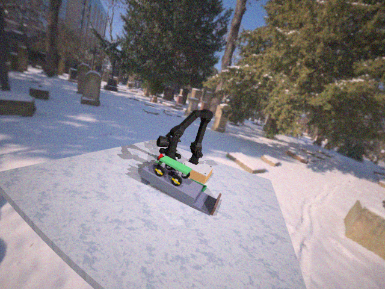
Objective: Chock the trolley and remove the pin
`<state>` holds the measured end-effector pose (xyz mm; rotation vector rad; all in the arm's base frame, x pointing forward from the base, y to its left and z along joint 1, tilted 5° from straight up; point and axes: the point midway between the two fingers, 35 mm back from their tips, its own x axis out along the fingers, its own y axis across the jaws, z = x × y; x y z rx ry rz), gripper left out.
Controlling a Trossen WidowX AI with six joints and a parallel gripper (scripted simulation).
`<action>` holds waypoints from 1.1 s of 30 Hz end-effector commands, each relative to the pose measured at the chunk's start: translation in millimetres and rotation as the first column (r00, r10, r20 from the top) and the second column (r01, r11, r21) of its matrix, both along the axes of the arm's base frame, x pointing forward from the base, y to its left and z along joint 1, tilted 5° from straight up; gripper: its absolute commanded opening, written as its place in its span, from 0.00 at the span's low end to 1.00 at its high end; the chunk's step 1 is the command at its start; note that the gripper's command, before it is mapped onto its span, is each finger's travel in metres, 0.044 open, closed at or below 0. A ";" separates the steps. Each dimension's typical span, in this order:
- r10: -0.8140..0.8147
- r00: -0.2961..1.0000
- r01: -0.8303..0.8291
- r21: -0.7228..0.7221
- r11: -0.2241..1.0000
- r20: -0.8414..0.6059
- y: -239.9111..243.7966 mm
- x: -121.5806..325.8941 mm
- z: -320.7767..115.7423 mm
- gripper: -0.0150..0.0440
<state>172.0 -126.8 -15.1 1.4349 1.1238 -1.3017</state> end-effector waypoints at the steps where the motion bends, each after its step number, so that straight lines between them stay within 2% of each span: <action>1: 0.000 1.000 0.000 -0.001 1.000 0.001 -0.3 0.3 0.6 0.35; 9: 0.000 1.000 0.000 -0.001 1.000 0.001 -0.3 0.3 1.4 0.25; 33: -0.003 1.000 0.003 0.000 1.000 -0.005 0.8 -8.7 75.8 0.25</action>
